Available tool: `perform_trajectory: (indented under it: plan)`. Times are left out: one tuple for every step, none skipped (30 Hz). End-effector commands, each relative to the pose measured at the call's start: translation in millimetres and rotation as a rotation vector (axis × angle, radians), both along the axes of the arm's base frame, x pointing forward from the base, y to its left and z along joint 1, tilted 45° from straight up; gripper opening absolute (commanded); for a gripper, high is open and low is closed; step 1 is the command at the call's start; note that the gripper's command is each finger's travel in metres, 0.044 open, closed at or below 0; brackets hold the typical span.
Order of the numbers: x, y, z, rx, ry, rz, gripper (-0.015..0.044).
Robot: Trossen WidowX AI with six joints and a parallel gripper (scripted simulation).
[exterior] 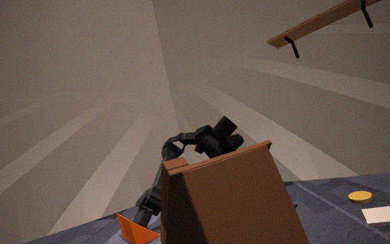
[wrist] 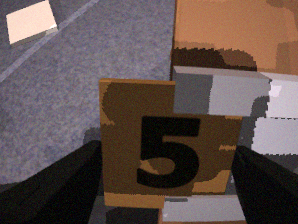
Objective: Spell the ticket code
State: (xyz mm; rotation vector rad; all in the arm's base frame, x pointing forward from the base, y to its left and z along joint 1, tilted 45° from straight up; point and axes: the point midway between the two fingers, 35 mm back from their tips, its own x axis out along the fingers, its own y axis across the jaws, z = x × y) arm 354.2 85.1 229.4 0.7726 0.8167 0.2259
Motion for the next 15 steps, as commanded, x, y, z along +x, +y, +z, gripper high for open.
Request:
perform_trajectory:
  plan:
    - [-1.1, -1.4, -3.4, 0.0, 0.002, 0.004, 0.0]
    - [-1.2, -1.8, -3.7, 0.0, 0.002, 0.004, 0.0]
    - [-1.2, -2.1, -4.1, 0.0, 0.002, 0.004, 0.0]
    - [-1.2, -2.5, -4.5, 0.0, 0.002, 0.004, 0.0]
    - [-1.3, -2.8, -4.8, 0.0, 0.002, 0.004, 0.0]
    - [-1.3, -3.2, -5.2, 0.0, 0.002, 0.004, 0.0]
    - [-1.4, -3.5, -5.5, 0.0, 0.002, 0.004, 0.0]
    - [-1.4, -3.9, -5.9, 0.0, 0.002, 0.004, 0.0]
    - [-1.4, -4.2, -6.3, 0.0, 0.002, 0.004, 0.0]
    - [-1.5, -4.6, -6.6, 0.0, 0.002, 0.004, 0.0]
    - [-1.5, -4.9, -7.0, 0.0, 0.002, 0.004, 0.0]
    - [-1.6, -5.3, -7.3, 0.0, 0.002, 0.004, 0.0]
    - [-1.6, -5.6, -7.7, 0.0, 0.002, 0.004, 0.0]
    - [-1.6, -6.0, -8.1, 0.0, 0.002, 0.004, 0.0]
    - [-1.7, -6.3, -8.4, -0.001, 0.002, 0.004, 0.0]
